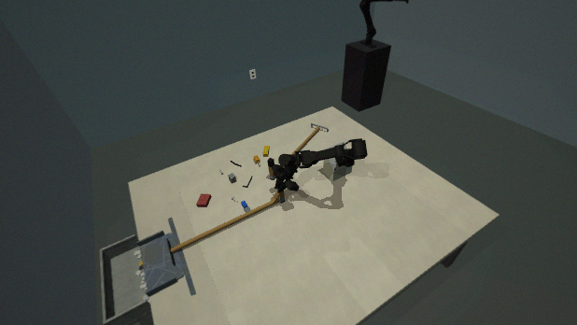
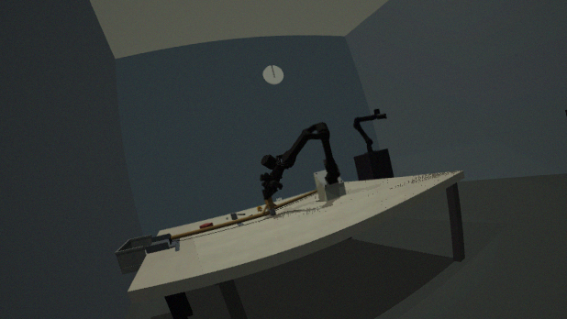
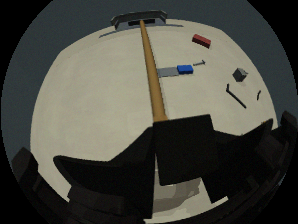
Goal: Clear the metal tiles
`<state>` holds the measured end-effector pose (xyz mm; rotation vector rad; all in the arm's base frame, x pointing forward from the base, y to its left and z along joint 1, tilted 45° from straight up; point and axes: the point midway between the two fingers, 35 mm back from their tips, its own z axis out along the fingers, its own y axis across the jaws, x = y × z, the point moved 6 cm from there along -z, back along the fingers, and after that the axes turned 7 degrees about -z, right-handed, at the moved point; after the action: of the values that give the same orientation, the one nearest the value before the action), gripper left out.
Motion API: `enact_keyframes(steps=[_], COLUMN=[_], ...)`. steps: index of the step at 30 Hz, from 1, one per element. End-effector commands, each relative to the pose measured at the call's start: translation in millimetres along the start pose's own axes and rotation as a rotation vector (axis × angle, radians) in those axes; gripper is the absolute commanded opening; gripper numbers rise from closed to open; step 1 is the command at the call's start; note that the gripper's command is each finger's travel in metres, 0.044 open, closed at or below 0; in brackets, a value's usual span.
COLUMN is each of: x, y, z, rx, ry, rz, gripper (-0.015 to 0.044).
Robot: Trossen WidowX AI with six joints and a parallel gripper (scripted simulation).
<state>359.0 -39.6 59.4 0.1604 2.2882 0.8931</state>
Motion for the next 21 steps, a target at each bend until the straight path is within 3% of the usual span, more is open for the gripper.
enact_keyframes(steps=[1,21], x=[2.9,29.3], y=[1.3,5.6], z=[-6.4,-24.2], rx=[-0.001,0.000], ry=[-0.011,-0.013], rz=[-0.009,-0.008], gripper=[0.0000,0.0000])
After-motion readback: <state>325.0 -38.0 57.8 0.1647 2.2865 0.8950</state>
